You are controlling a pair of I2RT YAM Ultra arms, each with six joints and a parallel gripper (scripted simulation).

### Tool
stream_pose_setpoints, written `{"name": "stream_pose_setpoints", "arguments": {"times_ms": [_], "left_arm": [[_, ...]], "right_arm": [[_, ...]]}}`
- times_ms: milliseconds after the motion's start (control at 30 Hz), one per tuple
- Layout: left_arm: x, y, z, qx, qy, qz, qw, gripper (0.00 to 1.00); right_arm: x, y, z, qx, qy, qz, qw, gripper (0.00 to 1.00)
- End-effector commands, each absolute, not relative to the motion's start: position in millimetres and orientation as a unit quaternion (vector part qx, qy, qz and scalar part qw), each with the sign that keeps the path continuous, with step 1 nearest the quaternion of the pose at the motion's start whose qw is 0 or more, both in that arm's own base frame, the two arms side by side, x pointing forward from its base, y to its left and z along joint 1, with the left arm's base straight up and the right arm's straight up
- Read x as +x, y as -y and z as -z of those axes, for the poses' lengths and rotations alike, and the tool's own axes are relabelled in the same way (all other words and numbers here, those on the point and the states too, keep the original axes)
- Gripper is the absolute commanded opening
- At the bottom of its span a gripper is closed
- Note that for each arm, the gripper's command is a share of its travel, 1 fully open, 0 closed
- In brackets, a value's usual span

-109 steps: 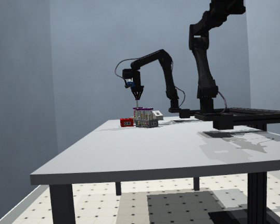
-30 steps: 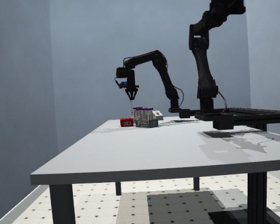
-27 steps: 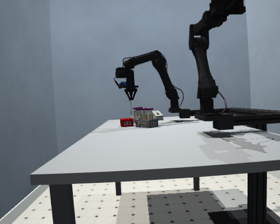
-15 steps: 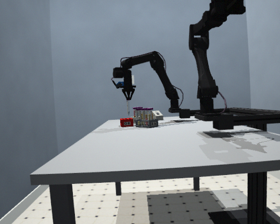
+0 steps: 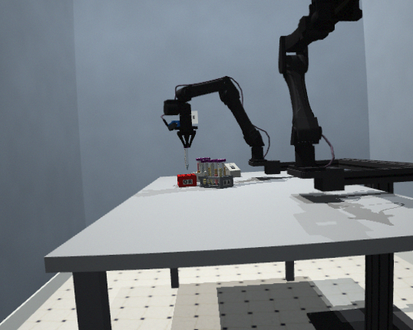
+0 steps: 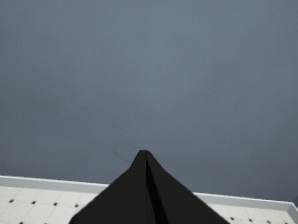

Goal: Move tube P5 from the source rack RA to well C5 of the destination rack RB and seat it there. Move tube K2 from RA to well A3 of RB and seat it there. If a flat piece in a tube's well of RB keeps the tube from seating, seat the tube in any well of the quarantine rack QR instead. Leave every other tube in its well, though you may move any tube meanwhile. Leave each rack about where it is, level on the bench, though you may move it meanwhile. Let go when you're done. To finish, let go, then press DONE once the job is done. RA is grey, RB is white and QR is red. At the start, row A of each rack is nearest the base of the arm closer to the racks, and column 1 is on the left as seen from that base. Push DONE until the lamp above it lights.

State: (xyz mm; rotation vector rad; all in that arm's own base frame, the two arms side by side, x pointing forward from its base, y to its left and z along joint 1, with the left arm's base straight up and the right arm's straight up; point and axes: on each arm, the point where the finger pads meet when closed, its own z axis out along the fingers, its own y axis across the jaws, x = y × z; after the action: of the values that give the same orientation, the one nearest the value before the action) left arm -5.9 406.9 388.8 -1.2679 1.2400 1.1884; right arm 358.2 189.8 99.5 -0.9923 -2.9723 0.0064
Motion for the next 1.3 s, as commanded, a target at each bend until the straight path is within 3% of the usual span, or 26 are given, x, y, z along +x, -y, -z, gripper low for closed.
{"name": "stream_pose_setpoints", "arguments": {"times_ms": [0,1267], "left_arm": [[-7.3,-397.8,-415.9,-0.504,-0.496,-0.504,0.496,0.0],[-7.3,-397.8,-415.9,-0.504,-0.496,-0.504,0.496,0.0]], "right_arm": [[362.5,-189.2,-108.7,-0.317,0.948,0.003,-0.003,0.0],[363.5,-185.9,-109.1,-0.318,0.948,0.005,-0.009,0.0]]}}
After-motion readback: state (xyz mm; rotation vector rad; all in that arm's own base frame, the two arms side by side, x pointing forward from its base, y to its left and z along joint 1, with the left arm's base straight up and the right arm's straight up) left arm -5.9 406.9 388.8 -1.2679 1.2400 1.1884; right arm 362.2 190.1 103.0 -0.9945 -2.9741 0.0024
